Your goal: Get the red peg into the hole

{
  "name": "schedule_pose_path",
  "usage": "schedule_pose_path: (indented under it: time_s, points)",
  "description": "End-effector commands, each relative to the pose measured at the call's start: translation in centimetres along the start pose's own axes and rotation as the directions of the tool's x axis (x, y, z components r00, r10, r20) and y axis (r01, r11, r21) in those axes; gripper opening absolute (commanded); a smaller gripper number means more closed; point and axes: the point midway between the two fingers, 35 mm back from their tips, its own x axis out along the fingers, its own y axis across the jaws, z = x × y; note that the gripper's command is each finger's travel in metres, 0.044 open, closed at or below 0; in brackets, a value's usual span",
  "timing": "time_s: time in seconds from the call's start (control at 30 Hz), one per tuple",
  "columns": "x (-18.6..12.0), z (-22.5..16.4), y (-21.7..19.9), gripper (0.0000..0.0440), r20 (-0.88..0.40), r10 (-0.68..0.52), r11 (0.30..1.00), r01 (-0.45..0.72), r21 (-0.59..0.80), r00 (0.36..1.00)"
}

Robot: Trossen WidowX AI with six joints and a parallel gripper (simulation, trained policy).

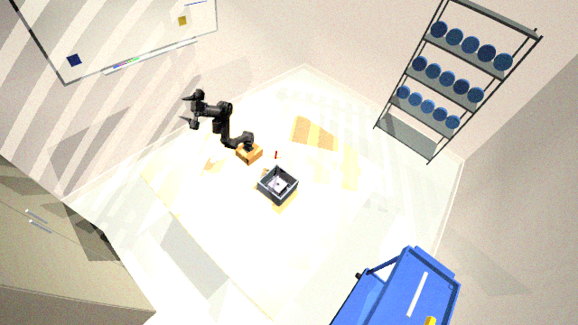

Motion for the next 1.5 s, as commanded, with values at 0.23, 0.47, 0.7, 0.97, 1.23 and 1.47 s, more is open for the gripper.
schedule_pose_path:
  time_s: [0.23,0.47,0.7,0.97,1.23,1.47]
  points:
    - [1.8,0.6,-7.2,0.0440,0.095,-0.126,0.971,0.103,0.217,0.987]
    - [1.5,-0.3,-15.3,0.0440,0.151,-0.322,0.894,0.247,0.375,0.935]
    - [-0.7,-2.0,-22.5,0.0440,0.177,-0.527,0.777,0.386,0.497,0.831]
    - [-5.1,-4.4,-29.2,0.0440,0.181,-0.736,0.607,0.517,0.604,0.652]
    - [-10.9,-6.9,-34.0,0.0440,0.165,-0.892,0.412,0.607,0.680,0.420]
    - [-16.9,-9.2,-36.4,0.0440,0.142,-0.972,0.231,0.647,0.727,0.187]
